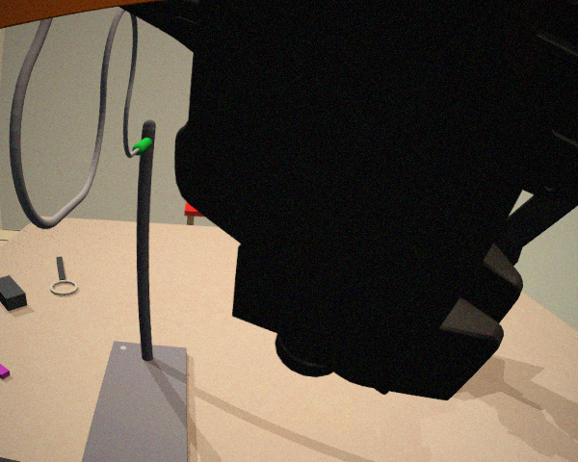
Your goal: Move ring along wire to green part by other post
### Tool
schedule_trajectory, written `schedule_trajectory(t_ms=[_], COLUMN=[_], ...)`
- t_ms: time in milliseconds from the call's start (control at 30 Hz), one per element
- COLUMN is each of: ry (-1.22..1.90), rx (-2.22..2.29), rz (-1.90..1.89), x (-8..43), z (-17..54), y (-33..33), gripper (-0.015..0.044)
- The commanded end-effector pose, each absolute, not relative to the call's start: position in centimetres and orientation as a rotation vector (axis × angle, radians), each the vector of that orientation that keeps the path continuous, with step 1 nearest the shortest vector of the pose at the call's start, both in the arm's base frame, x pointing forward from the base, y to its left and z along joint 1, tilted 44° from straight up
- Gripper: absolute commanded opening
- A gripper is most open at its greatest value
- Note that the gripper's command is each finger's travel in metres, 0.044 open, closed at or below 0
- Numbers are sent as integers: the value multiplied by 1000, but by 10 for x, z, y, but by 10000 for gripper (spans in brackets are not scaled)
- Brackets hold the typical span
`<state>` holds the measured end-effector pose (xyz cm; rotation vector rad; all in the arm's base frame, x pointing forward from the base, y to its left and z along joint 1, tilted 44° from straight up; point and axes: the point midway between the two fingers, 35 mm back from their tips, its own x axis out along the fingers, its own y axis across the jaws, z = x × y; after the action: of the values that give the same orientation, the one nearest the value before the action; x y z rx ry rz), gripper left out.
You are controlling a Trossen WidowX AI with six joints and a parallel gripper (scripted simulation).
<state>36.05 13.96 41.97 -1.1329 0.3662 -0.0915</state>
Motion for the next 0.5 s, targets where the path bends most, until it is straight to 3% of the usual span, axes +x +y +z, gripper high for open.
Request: schedule_trajectory(t_ms=[0, 467], ry=[317, 291], rx=[-1192, -1304], rz=[-82, -99], x=[365, 368], z=[429, 452], y=[133, 126], gripper=[-150, -150])
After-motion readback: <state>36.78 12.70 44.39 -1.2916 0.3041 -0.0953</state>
